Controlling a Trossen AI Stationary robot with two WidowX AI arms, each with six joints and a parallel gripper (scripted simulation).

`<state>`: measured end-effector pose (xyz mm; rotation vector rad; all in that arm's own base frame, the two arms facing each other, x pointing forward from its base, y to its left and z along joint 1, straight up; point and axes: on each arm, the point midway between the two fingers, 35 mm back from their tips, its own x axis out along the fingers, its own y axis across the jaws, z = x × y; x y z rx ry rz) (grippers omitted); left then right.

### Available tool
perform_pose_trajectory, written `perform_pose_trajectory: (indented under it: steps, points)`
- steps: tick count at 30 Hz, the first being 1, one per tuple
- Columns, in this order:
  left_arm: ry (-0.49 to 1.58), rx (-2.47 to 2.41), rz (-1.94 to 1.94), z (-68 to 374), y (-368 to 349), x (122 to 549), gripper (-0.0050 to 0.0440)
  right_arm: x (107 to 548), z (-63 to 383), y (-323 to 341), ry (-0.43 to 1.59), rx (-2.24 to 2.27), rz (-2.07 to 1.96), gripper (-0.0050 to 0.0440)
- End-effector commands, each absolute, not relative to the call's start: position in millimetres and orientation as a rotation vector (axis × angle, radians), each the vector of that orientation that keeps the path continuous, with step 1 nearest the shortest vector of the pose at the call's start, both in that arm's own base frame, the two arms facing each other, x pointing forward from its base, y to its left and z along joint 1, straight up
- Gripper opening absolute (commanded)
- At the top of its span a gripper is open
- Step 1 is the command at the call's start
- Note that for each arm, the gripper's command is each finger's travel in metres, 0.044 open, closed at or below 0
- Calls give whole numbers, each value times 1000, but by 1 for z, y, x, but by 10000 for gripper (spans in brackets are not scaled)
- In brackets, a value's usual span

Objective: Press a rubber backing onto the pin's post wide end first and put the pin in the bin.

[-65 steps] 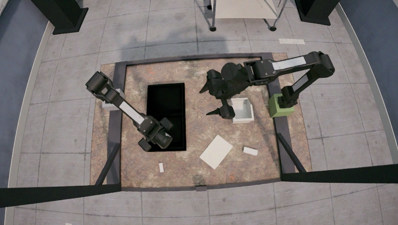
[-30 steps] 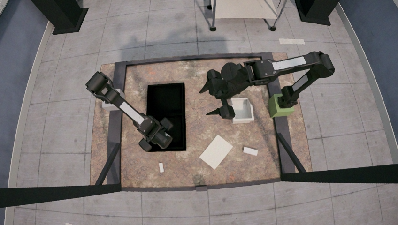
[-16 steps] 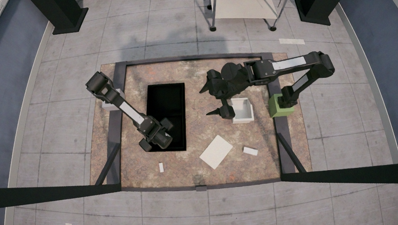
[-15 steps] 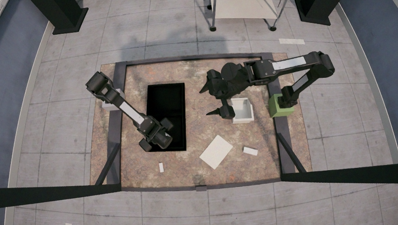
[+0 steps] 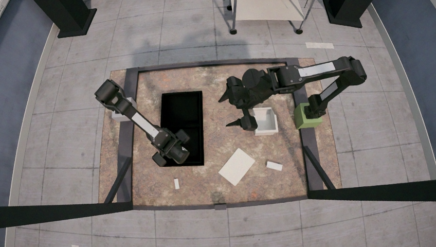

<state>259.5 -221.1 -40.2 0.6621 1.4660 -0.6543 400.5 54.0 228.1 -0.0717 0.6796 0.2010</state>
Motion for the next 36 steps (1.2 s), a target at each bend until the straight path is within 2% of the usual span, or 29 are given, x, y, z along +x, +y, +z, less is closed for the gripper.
perform_pose_trajectory:
  steps: [1, 8, 18, 26, 31, 36]
  points:
    - [1451, 658, -651, -36, -225, 264, -50, 400, 239, 54, 654, -72, 201, 440]
    - [1448, 657, -651, -32, -225, 265, -50, 400, 239, 54, 654, -72, 201, 440]
    - [1434, 652, -653, 40, -225, 265, -50, 400, 239, 54, 654, -72, 201, 440]
    - [1456, 664, -651, 34, -222, 269, -50, 396, 237, 52, 656, -71, 200, 440]
    - [1425, 666, -648, 34, -212, 304, -50, 379, 240, 40, 651, -63, 179, 440]
    - [1337, 687, -623, 35, -178, 382, -50, 331, 240, 13, 634, -40, 115, 440]
